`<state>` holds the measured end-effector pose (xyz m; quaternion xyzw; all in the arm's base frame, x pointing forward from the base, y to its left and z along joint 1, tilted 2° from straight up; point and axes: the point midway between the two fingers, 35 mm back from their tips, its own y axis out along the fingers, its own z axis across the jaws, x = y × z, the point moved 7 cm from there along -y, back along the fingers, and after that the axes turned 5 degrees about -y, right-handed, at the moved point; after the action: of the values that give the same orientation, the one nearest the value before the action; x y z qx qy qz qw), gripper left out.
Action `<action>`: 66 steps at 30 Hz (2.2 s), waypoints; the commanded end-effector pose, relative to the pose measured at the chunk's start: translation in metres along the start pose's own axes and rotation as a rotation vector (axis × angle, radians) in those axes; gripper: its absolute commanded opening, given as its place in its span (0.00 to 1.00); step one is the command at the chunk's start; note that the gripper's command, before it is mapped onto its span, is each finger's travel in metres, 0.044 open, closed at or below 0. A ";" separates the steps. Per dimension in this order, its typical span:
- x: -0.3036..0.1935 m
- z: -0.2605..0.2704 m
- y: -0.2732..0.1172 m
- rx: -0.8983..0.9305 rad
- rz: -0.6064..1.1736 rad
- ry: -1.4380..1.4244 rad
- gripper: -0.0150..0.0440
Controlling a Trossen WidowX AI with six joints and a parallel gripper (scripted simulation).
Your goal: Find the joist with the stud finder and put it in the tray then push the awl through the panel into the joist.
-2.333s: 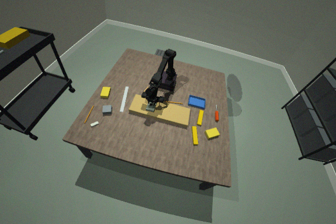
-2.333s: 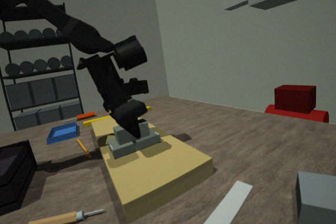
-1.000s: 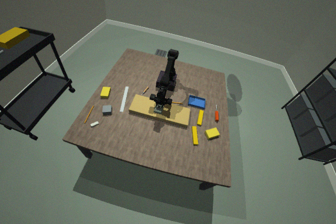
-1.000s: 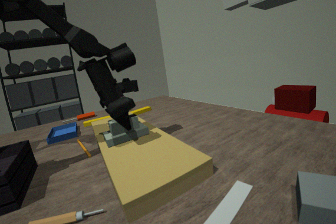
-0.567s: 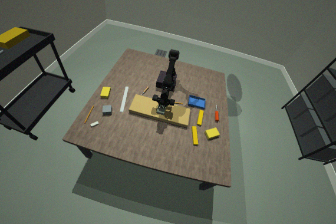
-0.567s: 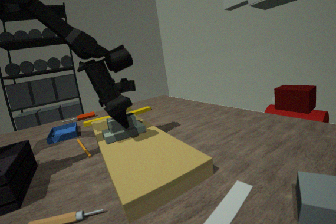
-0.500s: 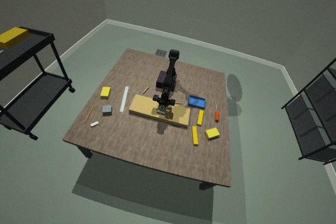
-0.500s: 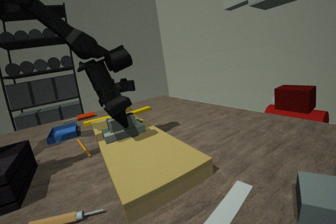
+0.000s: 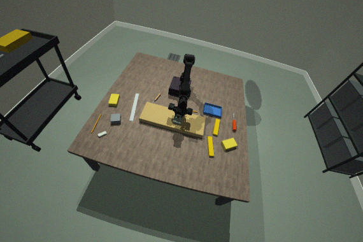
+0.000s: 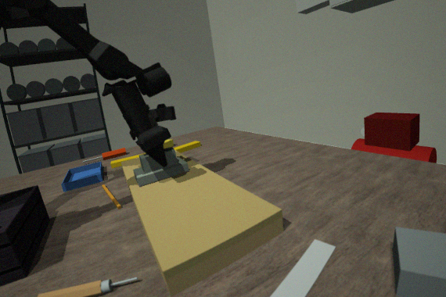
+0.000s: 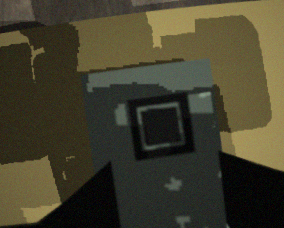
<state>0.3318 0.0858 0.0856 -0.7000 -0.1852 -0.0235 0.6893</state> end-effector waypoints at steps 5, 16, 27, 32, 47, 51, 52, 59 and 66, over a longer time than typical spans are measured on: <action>0.001 0.016 0.000 0.002 0.002 0.000 0.25; 0.003 0.036 0.000 0.003 0.002 0.001 0.25; 0.005 0.055 0.000 0.005 0.001 0.001 0.25; 0.005 0.064 0.000 0.006 0.001 0.001 0.25; 0.008 0.090 -0.001 0.008 0.001 0.002 0.25; 0.008 0.097 -0.001 0.008 0.001 0.002 0.25; 0.009 0.099 -0.001 0.008 0.001 0.002 0.25; 0.010 0.112 -0.001 0.009 0.001 0.002 0.25; 0.011 0.124 -0.001 0.010 0.001 0.003 0.25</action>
<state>0.3145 0.2009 0.0841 -0.6970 -0.1842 -0.0235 0.6926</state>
